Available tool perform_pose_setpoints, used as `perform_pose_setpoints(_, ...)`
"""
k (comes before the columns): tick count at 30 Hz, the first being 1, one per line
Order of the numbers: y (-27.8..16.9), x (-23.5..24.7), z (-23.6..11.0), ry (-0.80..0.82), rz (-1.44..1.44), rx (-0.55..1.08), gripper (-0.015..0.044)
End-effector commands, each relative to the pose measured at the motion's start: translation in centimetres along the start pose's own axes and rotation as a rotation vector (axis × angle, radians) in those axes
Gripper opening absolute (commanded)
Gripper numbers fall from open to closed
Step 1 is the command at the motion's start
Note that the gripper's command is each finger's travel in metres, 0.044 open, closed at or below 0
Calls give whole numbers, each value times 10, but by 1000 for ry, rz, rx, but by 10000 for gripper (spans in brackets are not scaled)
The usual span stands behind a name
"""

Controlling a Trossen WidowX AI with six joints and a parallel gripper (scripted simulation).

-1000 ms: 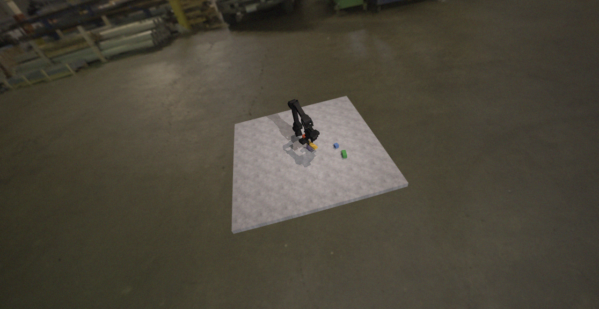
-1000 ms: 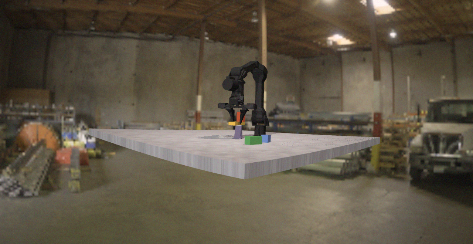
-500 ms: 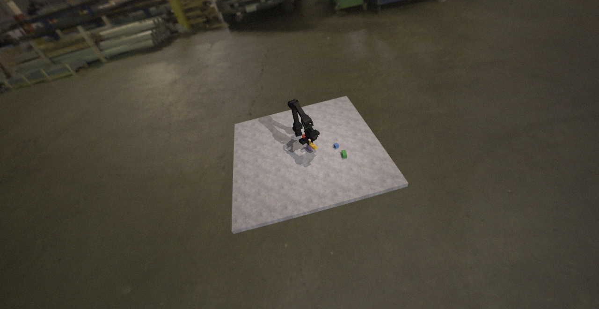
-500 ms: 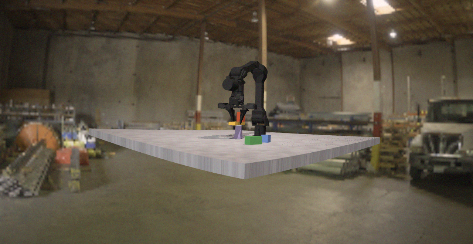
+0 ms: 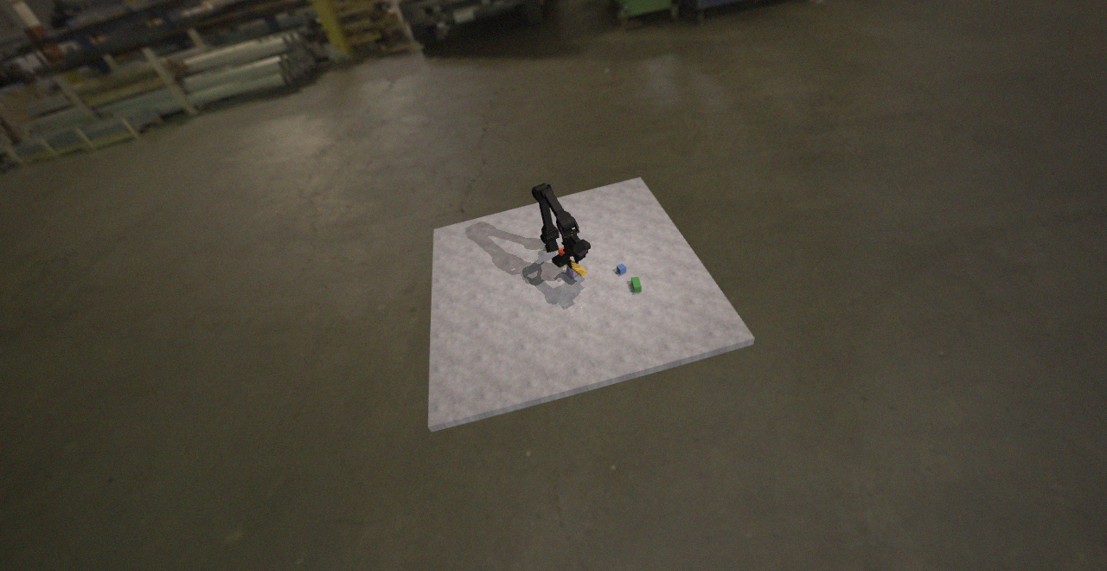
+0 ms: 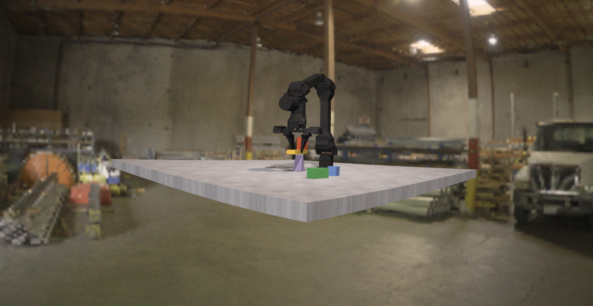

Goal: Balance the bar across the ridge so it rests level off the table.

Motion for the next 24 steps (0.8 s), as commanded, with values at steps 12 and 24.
perform_pose_setpoints(12,0,0,0,0,0,0,167)
perform_pose_setpoints(24,0,0,0,0,0,0,167)
Point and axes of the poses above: the point midway between the two fingers, 35 mm back from their tips, its own z axis out along the fingers, its own x axis across the jaws, y = z × x, the point moved 8 cm from there along -z, back along the fingers, and after that the axes turned 2 degrees about z, right-handed, at the moved point
